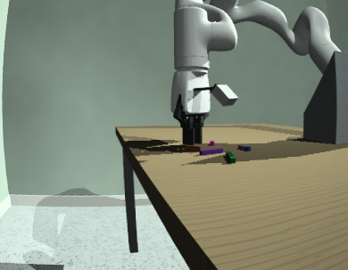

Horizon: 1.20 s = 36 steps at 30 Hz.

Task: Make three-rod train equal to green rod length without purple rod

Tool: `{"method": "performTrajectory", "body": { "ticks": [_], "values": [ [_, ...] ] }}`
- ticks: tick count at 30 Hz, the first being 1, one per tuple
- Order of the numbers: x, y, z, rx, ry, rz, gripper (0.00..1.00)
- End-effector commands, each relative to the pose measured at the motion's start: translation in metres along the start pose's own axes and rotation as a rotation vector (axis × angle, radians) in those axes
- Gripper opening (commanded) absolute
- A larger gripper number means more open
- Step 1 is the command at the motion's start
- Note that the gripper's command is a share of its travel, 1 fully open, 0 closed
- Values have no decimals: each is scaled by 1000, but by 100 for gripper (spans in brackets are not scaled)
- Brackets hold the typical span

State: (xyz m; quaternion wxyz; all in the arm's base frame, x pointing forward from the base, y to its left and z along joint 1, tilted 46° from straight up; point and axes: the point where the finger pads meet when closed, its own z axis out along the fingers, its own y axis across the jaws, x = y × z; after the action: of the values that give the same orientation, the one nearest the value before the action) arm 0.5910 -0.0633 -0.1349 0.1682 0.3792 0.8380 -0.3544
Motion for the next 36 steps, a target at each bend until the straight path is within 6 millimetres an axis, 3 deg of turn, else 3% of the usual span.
{"method": "performTrajectory", "body": {
  "ticks": [1, 36],
  "values": [
    [0, 1, -1, -1, -1, 1, 24],
    [0, 1, 13, -1, -1, 1, 24]
  ]
}}
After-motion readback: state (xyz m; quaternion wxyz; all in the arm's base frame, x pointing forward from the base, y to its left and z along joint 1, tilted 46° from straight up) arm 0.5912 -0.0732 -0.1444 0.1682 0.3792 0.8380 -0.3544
